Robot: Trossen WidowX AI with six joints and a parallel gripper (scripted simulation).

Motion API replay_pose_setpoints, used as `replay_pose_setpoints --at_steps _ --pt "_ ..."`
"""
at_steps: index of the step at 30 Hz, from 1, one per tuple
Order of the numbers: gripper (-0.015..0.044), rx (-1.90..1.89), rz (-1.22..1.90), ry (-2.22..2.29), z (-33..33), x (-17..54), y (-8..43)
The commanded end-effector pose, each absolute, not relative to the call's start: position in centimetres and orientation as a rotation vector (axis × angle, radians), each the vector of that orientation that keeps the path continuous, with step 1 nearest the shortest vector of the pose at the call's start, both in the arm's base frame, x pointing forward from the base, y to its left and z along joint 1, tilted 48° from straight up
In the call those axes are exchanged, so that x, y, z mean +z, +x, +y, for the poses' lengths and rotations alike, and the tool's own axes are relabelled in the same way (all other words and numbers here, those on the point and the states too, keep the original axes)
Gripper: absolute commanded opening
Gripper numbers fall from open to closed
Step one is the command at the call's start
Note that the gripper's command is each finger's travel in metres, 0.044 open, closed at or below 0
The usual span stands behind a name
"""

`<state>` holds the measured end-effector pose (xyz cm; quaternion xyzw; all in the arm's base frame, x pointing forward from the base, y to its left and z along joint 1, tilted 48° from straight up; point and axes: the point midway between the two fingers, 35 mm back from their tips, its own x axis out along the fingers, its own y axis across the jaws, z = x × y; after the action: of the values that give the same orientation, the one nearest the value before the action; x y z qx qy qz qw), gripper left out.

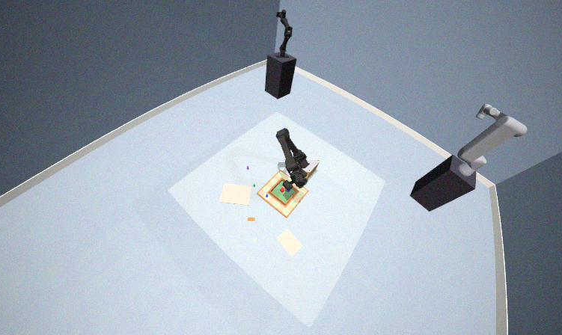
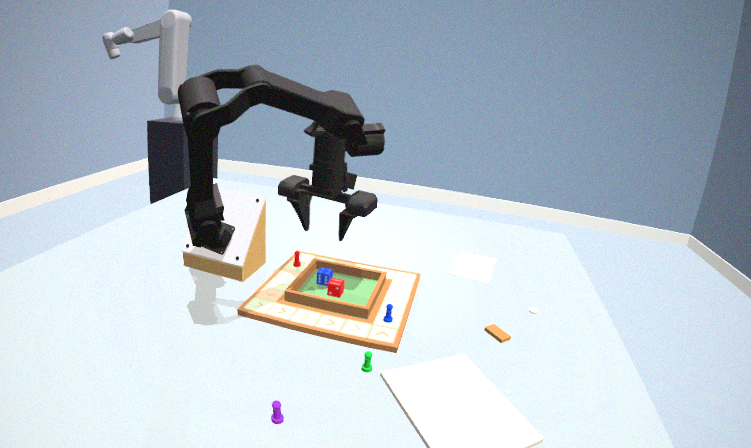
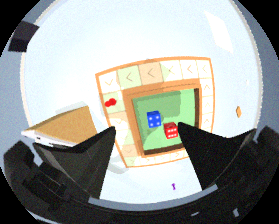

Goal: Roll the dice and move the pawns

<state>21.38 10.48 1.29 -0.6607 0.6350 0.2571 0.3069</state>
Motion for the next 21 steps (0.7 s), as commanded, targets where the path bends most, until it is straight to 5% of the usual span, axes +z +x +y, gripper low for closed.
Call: replay_pose_setpoints --at_steps 1,4,21 --pt "0.0256 0.409 1.687 -1.579 10.6 -0.5 18.8" --pt "0.0200 0.183 1.663 -1.429 10.3 -1.6 16.9" --pt "0.0200 -0.064 1.605 -1.248 9.8 -2.8 14.7"
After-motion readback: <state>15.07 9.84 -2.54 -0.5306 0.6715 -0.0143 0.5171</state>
